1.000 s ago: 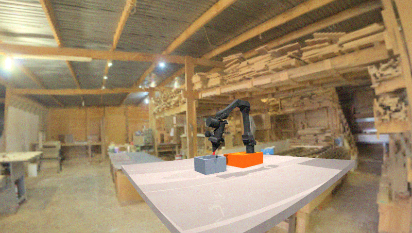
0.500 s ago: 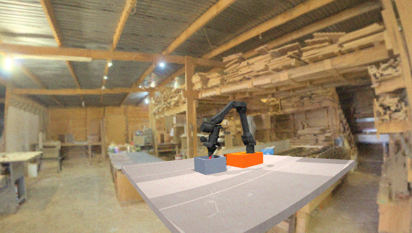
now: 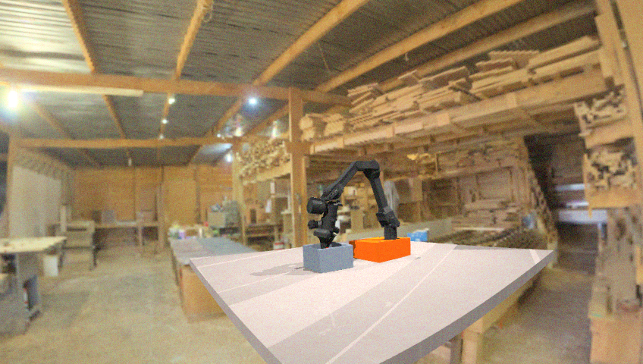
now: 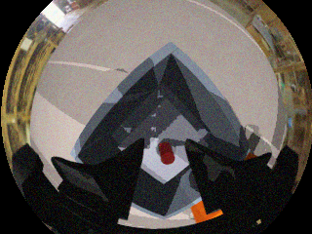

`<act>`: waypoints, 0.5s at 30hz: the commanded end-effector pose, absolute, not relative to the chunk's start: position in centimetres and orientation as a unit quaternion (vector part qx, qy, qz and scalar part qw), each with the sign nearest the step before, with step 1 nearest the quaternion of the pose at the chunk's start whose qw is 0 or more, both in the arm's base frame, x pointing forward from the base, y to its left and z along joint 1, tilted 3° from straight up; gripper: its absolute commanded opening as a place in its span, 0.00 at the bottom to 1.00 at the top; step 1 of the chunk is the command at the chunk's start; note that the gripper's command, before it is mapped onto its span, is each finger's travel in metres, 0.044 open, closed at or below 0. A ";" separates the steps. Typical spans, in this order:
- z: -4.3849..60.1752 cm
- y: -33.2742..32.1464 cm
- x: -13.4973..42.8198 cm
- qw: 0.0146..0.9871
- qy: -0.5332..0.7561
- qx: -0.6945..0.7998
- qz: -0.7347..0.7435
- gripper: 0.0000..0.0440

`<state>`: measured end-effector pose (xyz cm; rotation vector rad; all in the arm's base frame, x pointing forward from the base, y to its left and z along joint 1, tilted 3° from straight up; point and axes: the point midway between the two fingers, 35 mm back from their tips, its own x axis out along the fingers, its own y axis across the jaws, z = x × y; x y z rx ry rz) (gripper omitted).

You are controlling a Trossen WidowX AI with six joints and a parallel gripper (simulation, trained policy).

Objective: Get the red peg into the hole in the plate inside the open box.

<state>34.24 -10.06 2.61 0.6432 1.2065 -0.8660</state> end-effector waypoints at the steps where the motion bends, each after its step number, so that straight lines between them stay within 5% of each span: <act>1: 2.9 -10.9 35.4 0.696 0.538 0.278 -0.385 0.67; 9: 3.4 -12.5 37.3 0.708 0.532 0.261 -0.383 0.99; 15: 4.4 -14.1 38.7 0.723 0.510 0.258 -0.389 1.00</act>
